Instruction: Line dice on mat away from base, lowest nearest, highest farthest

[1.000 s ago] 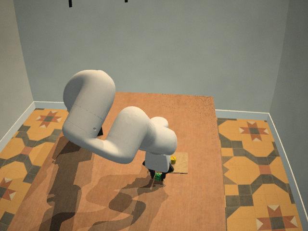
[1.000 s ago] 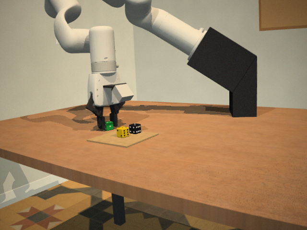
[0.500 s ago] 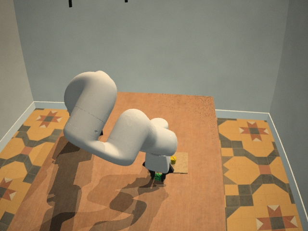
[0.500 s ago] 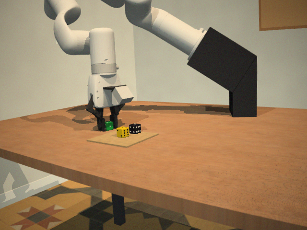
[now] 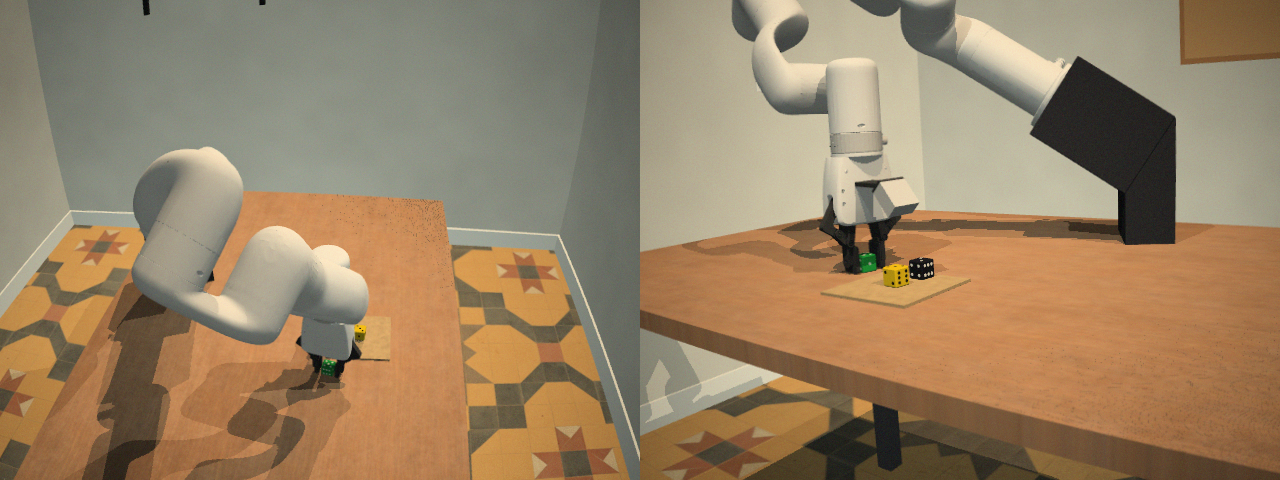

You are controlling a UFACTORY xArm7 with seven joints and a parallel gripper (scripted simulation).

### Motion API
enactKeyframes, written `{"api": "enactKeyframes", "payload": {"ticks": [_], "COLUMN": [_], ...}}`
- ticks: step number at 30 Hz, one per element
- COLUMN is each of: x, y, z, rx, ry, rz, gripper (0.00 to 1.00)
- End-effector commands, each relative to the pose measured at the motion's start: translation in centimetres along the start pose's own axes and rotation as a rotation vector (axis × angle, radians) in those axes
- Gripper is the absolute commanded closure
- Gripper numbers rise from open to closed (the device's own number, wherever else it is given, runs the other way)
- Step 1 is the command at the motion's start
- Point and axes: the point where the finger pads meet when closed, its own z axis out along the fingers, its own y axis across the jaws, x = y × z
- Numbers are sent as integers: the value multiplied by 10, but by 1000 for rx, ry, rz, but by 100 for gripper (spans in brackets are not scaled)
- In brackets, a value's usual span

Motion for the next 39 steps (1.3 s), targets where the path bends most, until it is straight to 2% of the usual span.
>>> {"api": "enactKeyframes", "payload": {"ticks": [1, 11, 12, 39], "x": [1, 1, 1, 1], "y": [1, 1, 1, 1], "z": [-1, -1, -1, -1], "rx": [-2, -2, -2, -2], "ry": [1, 1, 1, 1], "rz": [-1, -1, -1, -1], "gripper": [58, 58, 79, 79]}}
